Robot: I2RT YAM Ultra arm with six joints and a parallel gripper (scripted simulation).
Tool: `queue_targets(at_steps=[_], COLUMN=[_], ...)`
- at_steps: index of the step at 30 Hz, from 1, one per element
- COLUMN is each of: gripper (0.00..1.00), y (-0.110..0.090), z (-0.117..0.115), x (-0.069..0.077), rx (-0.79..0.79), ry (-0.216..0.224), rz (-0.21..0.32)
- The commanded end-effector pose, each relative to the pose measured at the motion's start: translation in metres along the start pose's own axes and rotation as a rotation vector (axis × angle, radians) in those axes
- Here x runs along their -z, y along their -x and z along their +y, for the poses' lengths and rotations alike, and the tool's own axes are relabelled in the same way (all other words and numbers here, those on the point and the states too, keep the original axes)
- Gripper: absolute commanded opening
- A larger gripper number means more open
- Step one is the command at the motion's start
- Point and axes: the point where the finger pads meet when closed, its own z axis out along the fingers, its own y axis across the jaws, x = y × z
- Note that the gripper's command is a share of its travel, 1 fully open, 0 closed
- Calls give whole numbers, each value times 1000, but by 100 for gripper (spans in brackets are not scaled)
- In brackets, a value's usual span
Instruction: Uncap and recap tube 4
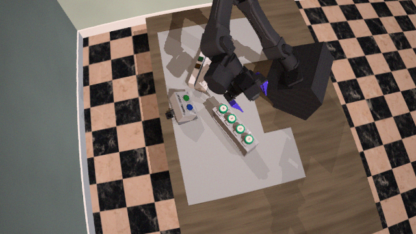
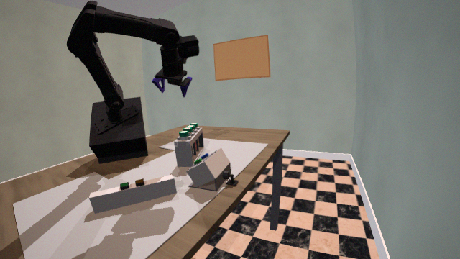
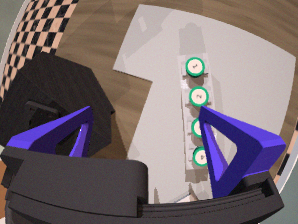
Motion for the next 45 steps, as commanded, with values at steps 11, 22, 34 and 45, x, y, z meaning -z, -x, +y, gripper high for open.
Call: queue_targets(at_steps=[11, 22, 34, 45], gripper=[100, 49, 49, 49], y=[2, 1, 1, 1], z=[-1, -1, -1, -1], x=[1, 1, 1, 1], rx=[2, 2, 2, 2], ry=[-5, -8, -8, -8], rz=[-6, -2, -2, -2])
